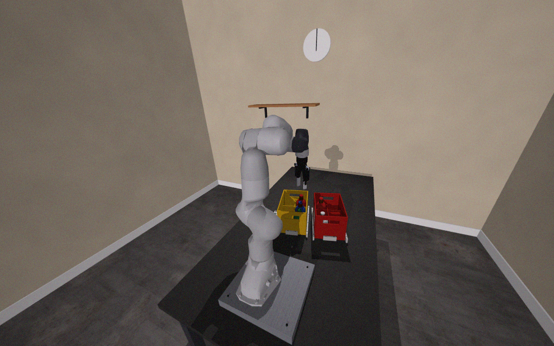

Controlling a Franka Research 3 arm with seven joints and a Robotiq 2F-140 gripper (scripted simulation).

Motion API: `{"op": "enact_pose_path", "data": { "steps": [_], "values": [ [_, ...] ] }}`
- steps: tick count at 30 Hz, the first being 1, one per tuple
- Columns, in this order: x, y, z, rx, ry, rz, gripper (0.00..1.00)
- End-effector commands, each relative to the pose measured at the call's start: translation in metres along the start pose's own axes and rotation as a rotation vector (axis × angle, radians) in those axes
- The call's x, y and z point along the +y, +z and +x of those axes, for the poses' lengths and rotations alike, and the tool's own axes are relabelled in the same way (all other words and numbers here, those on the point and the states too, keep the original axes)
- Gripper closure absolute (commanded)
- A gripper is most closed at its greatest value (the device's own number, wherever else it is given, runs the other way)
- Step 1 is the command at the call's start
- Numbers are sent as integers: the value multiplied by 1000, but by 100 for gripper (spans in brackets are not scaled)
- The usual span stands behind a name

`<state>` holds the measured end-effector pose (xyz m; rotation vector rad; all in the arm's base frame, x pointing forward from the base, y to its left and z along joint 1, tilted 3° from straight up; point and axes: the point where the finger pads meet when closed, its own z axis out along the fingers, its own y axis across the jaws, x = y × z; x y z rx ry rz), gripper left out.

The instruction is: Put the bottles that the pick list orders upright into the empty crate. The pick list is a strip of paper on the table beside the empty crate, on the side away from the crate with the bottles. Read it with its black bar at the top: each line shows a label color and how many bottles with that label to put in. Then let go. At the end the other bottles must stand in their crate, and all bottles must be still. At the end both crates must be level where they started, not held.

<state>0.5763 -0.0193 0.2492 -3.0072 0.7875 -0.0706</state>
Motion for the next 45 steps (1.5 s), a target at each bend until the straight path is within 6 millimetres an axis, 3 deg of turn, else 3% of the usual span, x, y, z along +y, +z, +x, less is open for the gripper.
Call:
{"op": "enact_pose_path", "data": {
  "steps": [1,36,37,45],
  "values": [
    [2,0,0,-4,-1,0,62],
    [2,0,0,-4,-1,0,62],
    [9,0,-5,-4,-1,0,62],
    [41,0,18,-4,-1,0,62]
  ]
}}
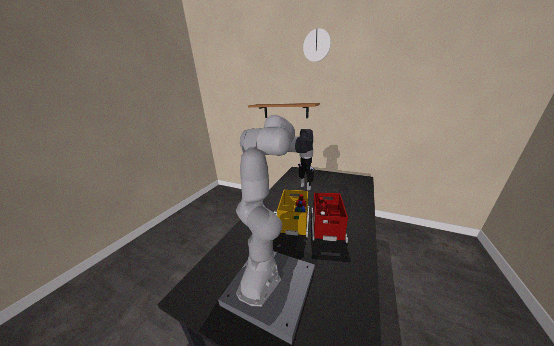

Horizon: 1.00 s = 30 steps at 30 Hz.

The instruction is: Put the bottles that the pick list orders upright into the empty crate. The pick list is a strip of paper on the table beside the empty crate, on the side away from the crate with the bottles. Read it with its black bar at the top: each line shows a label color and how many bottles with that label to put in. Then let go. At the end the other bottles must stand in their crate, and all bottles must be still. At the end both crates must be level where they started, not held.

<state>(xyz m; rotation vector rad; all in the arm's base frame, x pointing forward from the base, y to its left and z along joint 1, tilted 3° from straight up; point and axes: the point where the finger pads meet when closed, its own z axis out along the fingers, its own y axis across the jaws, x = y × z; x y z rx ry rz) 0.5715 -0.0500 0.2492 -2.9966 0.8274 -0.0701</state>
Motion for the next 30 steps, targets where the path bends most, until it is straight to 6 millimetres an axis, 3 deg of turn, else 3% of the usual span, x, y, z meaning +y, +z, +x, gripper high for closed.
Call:
{"op": "enact_pose_path", "data": {
  "steps": [1,23,30],
  "values": [
    [12,1,7,-4,-28,1,62],
    [88,1,65,-4,-28,1,62],
    [89,1,66,-4,-28,1,62]
  ]
}}
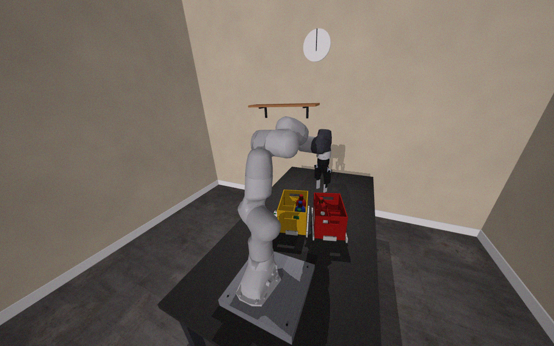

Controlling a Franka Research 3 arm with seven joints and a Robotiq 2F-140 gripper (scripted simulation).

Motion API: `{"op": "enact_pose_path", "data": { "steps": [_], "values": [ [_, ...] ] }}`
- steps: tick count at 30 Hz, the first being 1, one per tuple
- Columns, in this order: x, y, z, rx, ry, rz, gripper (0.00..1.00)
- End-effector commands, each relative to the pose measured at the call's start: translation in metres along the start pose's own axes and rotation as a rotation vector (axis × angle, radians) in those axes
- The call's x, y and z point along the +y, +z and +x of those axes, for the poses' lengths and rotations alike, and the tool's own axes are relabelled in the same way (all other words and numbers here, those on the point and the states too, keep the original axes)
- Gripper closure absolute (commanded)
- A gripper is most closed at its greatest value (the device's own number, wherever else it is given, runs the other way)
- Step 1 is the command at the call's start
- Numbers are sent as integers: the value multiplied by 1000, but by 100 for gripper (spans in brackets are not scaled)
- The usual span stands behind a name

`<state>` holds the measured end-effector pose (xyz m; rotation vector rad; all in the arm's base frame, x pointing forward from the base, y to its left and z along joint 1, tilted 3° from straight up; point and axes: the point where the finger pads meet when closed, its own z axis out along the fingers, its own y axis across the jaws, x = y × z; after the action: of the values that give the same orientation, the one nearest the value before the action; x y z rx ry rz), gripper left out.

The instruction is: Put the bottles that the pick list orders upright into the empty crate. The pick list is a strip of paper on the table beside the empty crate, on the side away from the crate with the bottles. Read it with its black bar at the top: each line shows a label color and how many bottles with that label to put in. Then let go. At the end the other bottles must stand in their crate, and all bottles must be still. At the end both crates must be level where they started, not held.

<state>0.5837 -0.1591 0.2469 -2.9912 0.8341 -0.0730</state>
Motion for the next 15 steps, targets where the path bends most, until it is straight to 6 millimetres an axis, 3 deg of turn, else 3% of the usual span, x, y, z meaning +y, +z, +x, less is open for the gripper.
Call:
{"op": "enact_pose_path", "data": {
  "steps": [1,15],
  "values": [
    [1,0,-1,-5,-33,-3,62],
    [1,12,-1,-5,-33,-3,62]
  ]
}}
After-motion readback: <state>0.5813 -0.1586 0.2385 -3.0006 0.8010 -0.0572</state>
